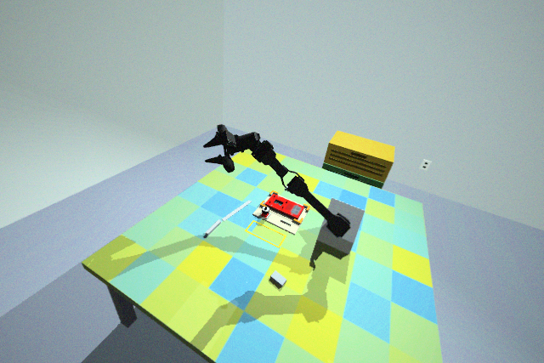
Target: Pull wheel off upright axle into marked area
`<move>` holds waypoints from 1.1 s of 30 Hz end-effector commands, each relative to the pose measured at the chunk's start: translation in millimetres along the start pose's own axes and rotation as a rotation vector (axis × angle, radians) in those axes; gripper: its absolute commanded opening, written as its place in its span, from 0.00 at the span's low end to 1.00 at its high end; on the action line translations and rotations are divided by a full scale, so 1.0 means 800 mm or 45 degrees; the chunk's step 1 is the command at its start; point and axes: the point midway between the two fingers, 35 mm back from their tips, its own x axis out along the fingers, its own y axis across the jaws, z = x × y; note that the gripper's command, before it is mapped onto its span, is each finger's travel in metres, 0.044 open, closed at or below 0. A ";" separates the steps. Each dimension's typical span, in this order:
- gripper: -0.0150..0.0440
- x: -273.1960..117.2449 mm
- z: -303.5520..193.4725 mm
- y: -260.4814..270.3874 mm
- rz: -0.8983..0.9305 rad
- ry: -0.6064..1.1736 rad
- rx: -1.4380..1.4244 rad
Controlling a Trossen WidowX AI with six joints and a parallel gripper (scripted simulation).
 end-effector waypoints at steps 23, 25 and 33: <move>0.76 -0.178 0.225 0.067 -0.291 -0.522 -0.143; 0.76 -0.188 0.235 0.072 -0.306 -0.550 -0.152; 0.76 -0.258 0.296 0.126 -0.381 -0.751 -0.242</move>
